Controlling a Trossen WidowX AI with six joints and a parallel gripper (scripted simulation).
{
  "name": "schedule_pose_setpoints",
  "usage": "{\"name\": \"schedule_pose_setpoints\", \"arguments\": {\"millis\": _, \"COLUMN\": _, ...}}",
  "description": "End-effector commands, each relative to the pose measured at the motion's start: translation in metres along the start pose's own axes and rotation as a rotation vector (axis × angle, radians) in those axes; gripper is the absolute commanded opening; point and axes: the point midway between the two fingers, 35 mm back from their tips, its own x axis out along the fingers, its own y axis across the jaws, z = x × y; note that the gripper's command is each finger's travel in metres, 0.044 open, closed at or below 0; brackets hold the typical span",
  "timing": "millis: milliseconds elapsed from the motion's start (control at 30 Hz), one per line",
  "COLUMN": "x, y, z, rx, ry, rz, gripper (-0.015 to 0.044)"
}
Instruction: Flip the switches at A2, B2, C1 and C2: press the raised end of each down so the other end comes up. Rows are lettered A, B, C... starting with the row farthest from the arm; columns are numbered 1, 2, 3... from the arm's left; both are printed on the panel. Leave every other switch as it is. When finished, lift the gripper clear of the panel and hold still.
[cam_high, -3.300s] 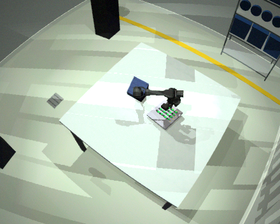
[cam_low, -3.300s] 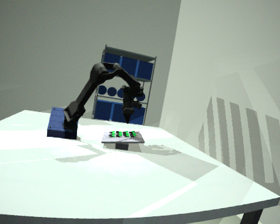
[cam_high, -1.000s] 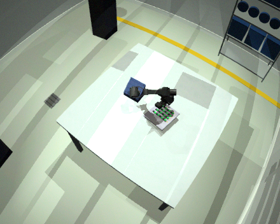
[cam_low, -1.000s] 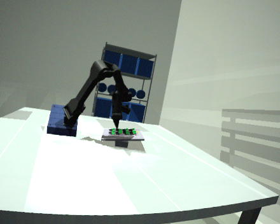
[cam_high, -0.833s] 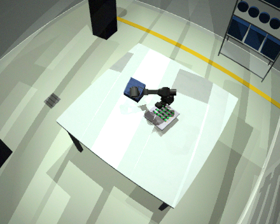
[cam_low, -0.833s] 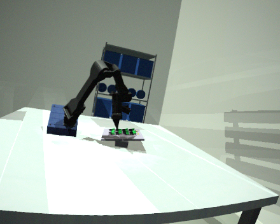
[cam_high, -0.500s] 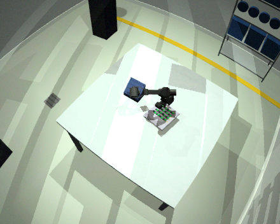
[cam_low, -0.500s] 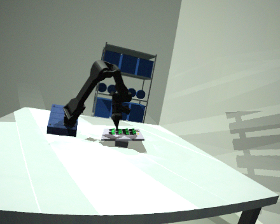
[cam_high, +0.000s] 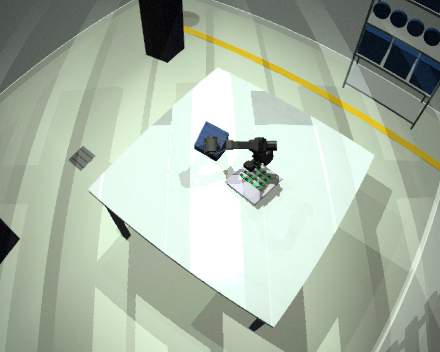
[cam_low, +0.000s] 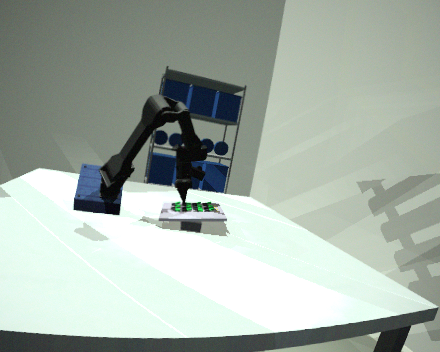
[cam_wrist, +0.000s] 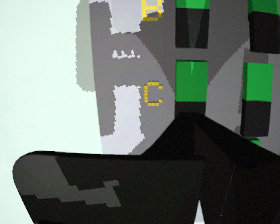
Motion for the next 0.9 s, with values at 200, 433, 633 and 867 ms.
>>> {"name": "schedule_pose_setpoints", "arguments": {"millis": 200, "x": 0.002, "y": -0.001, "z": 0.0, "rx": -0.003, "ry": -0.002, "rz": -0.005, "gripper": 0.0}}
{"name": "schedule_pose_setpoints", "arguments": {"millis": 433, "x": -0.052, "y": 0.001, "z": 0.003, "rx": -0.003, "ry": 0.022, "rz": 0.0, "gripper": 0.0}}
{"name": "schedule_pose_setpoints", "arguments": {"millis": 633, "x": -0.063, "y": -0.002, "z": 0.003, "rx": -0.004, "ry": 0.026, "rz": -0.002, "gripper": 0.0}}
{"name": "schedule_pose_setpoints", "arguments": {"millis": 867, "x": -0.063, "y": -0.033, "z": 0.003, "rx": -0.004, "ry": 0.027, "rz": -0.004, "gripper": 0.0}}
